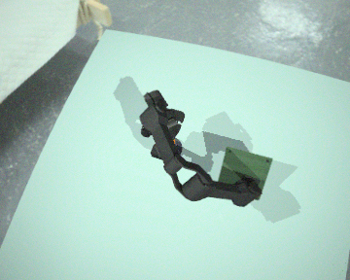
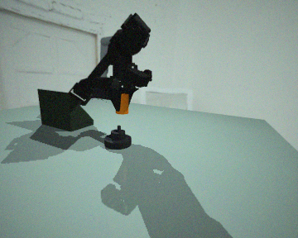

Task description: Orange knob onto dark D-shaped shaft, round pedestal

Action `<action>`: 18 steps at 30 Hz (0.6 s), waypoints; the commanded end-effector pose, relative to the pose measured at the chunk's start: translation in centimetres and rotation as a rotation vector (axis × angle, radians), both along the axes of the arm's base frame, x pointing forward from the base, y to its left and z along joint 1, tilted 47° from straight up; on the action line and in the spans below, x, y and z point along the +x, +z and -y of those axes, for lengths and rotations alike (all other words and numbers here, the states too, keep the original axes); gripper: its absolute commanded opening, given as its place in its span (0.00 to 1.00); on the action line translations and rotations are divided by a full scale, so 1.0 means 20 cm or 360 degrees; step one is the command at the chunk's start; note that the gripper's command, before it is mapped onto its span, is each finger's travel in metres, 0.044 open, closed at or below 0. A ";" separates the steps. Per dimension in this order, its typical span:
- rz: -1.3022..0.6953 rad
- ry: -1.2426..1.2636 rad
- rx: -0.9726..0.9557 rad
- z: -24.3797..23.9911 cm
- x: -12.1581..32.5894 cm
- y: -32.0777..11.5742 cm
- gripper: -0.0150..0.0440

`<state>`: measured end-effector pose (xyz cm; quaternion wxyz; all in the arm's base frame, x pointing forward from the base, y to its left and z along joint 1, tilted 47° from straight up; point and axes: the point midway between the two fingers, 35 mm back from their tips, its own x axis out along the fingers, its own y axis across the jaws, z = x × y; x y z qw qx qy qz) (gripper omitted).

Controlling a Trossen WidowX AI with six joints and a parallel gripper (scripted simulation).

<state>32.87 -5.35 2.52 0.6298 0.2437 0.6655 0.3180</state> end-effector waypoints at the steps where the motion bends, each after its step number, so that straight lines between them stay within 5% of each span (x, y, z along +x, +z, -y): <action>1: 0.0022 0.0004 -0.0012 0.03 0.03 -0.04 0.25; 18: 0.0021 0.0014 -0.0008 0.00 0.04 -0.20 0.25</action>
